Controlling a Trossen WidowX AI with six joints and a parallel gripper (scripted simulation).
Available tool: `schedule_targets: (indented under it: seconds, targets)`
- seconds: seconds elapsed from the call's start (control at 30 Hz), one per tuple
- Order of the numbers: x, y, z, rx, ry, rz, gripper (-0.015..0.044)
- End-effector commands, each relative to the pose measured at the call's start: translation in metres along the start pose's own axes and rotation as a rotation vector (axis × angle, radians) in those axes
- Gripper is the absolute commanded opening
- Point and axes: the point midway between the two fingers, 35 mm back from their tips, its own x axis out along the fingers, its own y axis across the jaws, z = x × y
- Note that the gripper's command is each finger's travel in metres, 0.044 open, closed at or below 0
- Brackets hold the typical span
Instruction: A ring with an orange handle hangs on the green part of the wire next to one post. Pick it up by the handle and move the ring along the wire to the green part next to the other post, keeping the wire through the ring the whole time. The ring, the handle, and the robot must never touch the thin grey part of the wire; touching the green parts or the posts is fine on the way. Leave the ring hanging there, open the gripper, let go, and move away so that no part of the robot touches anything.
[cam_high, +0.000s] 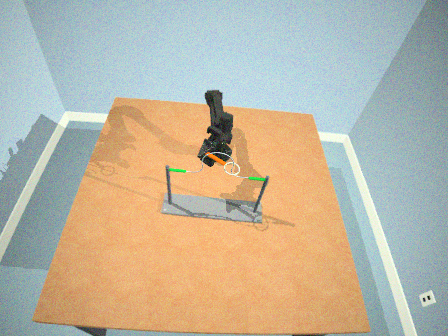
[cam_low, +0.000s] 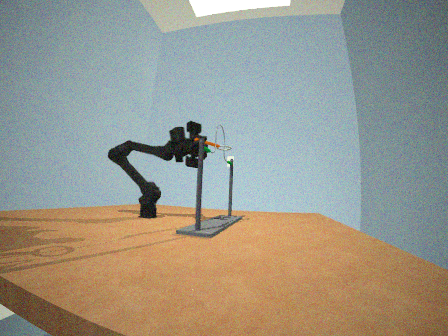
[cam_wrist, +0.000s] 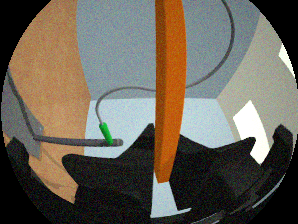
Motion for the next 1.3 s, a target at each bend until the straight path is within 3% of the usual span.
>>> schedule_targets:
  seconds: [0.0,1.27]
  targets:
    - [-0.001,0.009,0.0,0.033,0.004,0.022,-0.015]
    - [-0.035,0.127,0.049,0.766,0.009,0.453,-0.015]
